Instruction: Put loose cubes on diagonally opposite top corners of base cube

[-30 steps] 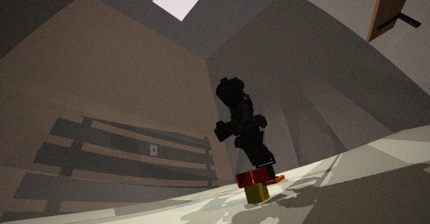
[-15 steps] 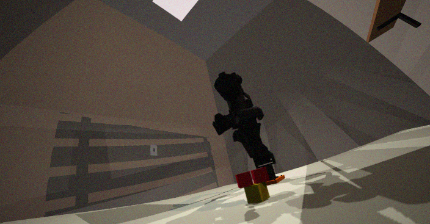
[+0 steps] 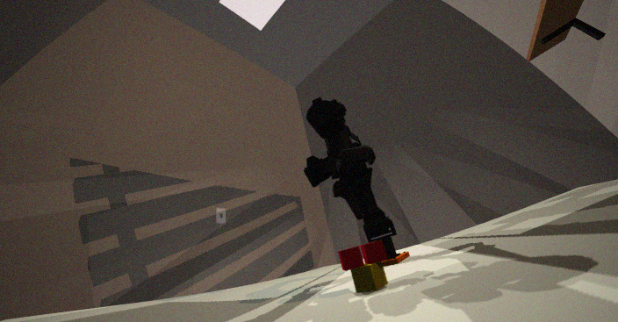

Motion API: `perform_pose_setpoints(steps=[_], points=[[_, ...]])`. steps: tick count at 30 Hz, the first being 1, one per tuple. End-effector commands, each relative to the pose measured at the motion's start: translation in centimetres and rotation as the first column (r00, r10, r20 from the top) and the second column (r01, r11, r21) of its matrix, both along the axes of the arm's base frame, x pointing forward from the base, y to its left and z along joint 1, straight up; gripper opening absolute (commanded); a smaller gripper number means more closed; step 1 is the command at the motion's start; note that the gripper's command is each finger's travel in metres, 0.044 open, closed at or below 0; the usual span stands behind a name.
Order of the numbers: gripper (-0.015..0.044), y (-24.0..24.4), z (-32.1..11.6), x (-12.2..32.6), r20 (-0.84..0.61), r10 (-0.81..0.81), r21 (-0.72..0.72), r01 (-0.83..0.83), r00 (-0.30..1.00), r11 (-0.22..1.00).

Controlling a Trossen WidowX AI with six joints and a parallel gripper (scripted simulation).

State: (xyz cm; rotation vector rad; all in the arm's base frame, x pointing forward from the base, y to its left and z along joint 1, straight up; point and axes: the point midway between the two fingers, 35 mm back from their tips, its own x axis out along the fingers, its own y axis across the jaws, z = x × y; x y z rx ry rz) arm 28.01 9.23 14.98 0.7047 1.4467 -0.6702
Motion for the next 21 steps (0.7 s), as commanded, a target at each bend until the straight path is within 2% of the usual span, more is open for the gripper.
perform_pose_setpoints(steps=[1,4,12,21], points=[[0.0336,0.0,0.4,0.0,0.003,0.0,0.001,0.0,1.0,1.0],[0.04,0.8,0.2,-0.1,0.001,0.0,0.001,0.0,1.0,1.0],[0.04,10.0,0.5,-3.4,-0.003,0.0,0.009,0.0,1.0,1.0],[0.04,10.2,0.5,-3.5,-0.003,0.0,0.01,0.0,1.0,1.0]])
